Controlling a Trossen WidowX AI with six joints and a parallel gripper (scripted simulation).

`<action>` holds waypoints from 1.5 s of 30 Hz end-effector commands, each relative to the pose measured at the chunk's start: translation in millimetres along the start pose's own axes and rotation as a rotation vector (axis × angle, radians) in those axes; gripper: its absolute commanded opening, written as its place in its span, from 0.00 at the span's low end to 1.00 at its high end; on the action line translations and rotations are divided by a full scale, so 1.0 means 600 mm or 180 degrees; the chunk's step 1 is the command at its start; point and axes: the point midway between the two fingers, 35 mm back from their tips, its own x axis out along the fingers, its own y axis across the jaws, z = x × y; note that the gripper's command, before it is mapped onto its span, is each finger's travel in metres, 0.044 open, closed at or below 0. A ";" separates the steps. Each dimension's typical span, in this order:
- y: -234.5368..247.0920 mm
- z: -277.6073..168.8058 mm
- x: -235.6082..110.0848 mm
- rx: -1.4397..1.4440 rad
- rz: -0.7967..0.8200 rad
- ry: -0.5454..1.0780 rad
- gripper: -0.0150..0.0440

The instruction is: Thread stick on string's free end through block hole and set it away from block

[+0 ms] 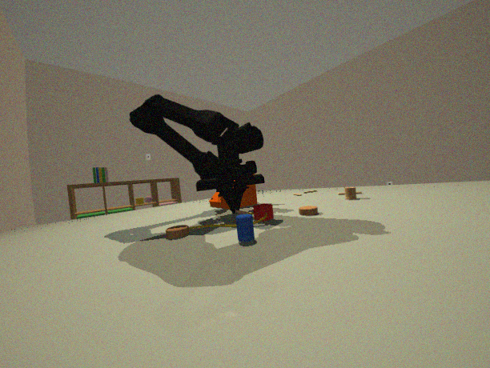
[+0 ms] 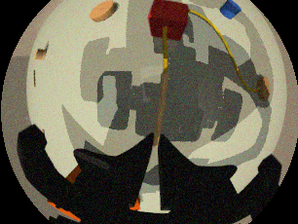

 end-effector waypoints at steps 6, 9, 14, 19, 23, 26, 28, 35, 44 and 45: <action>-0.002 -0.004 0.003 -0.0011 -0.0023 0.0015 0.25; -0.002 -0.004 0.003 -0.0011 -0.0023 0.0015 0.25; -0.002 -0.004 0.003 -0.0011 -0.0023 0.0015 0.25; -0.002 -0.004 0.003 -0.0011 -0.0023 0.0015 0.25; -0.002 -0.004 0.003 -0.0011 -0.0023 0.0015 0.25; 0.000 0.000 0.000 0.0000 0.0000 0.0000 0.39; 0.000 0.000 0.000 0.0000 0.0000 0.0000 0.48; 0.009 0.009 -0.085 -0.0005 0.0071 -0.0002 0.61; 0.007 0.006 -0.125 -0.0010 0.0065 -0.0028 0.70; 0.007 0.006 -0.125 -0.0010 0.0065 -0.0028 0.74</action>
